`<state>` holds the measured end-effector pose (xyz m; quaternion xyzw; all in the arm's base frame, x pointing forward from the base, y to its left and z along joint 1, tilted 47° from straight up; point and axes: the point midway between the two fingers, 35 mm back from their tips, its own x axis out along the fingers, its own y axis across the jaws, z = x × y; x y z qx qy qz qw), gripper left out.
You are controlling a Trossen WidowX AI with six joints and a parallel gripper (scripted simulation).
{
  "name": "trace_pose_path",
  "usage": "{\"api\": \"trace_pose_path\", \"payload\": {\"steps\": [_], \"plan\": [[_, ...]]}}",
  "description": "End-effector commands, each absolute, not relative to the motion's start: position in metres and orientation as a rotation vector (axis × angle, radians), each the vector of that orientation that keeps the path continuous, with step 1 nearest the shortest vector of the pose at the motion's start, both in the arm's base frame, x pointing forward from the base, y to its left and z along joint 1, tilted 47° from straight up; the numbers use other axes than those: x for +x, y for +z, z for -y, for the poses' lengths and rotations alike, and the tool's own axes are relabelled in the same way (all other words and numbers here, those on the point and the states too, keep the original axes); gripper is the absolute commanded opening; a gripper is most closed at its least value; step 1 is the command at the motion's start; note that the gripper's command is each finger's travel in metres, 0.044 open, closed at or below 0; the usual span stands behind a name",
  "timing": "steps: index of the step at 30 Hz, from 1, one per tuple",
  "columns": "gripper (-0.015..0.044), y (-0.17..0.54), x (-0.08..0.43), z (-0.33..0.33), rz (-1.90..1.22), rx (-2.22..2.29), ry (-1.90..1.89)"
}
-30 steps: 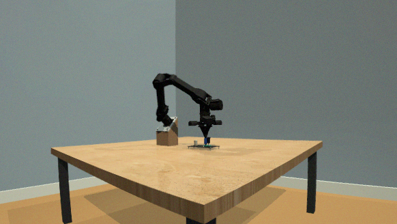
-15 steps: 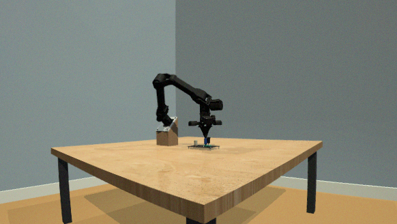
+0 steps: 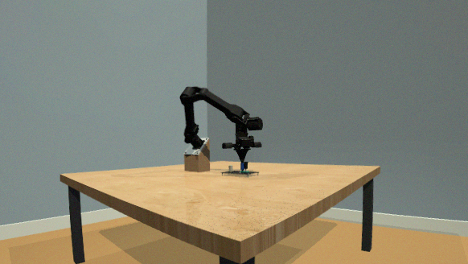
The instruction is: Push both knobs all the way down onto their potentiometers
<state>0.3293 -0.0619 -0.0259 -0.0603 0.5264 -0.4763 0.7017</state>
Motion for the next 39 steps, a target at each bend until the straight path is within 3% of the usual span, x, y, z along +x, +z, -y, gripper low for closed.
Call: {"api": "trace_pose_path", "payload": {"steps": [1,19,27,35,39], "plan": [[0.0000,-0.028,0.330,0.067,-1.168,-0.120,-1.074],[0.0000,-0.011,0.331,0.048,-1.168,-0.120,-1.073],[0.0210,-0.014,0.329,0.052,-1.172,-0.127,-1.076],[0.0000,0.000,0.345,0.049,-1.137,-0.077,-1.076],[0.0000,0.021,0.363,0.047,-1.153,-0.100,-1.074]]}}
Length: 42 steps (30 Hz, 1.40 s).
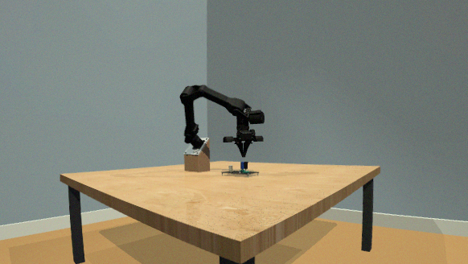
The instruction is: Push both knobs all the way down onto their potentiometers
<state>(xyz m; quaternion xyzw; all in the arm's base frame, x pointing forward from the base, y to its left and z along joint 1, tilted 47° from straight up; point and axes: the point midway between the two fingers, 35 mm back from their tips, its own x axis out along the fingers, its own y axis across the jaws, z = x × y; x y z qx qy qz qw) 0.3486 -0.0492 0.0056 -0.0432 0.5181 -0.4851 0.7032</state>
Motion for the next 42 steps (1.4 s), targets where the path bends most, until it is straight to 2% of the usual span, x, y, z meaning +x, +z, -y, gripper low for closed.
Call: {"api": "trace_pose_path", "payload": {"steps": [1,42], "plan": [[0.0000,0.028,0.369,0.047,-1.159,-0.108,-1.074],[0.0000,0.011,0.375,0.077,-1.165,-0.120,-1.074]]}}
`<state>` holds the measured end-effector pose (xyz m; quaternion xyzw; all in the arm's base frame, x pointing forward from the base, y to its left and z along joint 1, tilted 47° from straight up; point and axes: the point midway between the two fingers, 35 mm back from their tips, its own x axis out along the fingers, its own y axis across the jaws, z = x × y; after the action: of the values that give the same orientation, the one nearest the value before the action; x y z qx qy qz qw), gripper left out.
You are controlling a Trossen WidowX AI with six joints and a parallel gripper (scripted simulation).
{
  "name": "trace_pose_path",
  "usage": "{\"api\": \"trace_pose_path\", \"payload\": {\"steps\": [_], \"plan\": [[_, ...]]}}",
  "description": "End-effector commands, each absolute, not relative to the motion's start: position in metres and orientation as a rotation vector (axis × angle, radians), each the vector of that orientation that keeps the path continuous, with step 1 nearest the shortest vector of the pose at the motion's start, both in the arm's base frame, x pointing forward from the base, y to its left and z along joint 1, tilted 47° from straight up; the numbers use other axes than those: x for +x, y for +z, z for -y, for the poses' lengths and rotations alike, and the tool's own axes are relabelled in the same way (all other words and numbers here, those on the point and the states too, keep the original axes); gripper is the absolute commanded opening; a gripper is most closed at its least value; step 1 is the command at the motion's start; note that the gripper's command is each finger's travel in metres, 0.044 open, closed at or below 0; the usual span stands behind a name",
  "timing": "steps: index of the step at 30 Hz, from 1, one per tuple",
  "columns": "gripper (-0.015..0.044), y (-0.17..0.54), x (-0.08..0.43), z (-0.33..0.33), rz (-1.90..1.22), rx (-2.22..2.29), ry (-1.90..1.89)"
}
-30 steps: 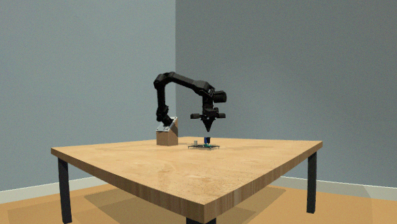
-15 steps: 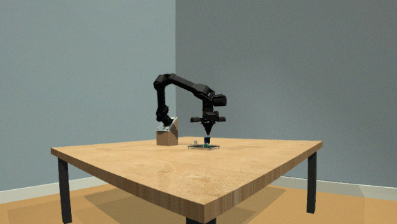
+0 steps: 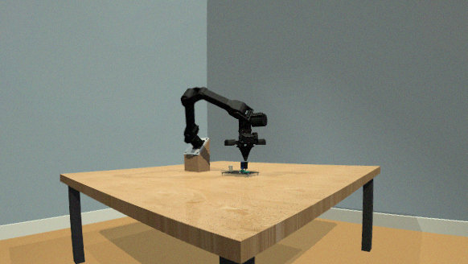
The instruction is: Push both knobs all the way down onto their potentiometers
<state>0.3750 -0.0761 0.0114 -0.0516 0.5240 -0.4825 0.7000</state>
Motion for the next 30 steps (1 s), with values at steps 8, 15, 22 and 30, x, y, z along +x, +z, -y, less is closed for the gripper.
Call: {"api": "trace_pose_path", "payload": {"steps": [8,15,22,30], "plan": [[0.0000,0.0096,0.3752,0.0784,-1.165,-0.120,-1.074],[0.0000,0.0084,0.3752,0.0798,-1.165,-0.120,-1.074],[0.0000,0.0084,0.3752,0.0797,-1.165,-0.120,-1.074],[0.0000,0.0084,0.3752,0.0797,-1.165,-0.120,-1.074]]}}
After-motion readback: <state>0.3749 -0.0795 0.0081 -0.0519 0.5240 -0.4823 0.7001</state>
